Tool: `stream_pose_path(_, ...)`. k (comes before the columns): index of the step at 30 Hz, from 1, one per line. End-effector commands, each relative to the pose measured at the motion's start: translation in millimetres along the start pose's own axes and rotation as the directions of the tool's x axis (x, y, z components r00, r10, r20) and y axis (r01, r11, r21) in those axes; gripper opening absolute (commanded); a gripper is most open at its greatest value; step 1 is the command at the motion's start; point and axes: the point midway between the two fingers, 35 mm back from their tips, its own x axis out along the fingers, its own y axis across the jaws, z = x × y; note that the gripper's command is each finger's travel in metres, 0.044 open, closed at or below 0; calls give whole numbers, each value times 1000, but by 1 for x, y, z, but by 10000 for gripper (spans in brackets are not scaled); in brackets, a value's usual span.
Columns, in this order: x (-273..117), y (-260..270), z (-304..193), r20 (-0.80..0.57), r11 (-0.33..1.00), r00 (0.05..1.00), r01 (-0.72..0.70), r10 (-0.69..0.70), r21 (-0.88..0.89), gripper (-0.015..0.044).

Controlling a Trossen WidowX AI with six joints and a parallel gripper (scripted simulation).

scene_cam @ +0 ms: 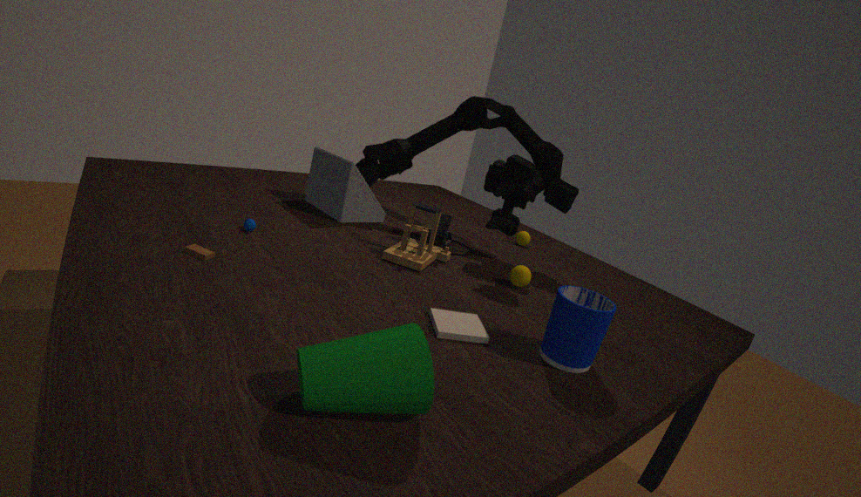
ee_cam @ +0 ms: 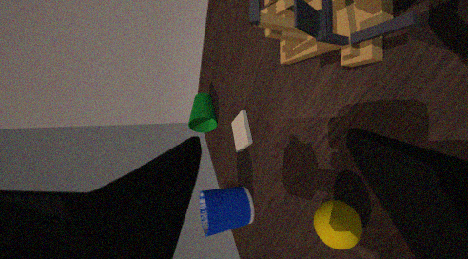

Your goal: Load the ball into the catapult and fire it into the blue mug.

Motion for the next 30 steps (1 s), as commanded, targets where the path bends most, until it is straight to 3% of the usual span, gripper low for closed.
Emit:
stream_pose_path(1,0,0,0,1,1000,1000,1,-1,5,426)
stream_pose_path(15,25,9,9,78,910,991,64,-105,409,440)
stream_pose_path(30,48,16,20,143,626,963,34,-230,779,440)
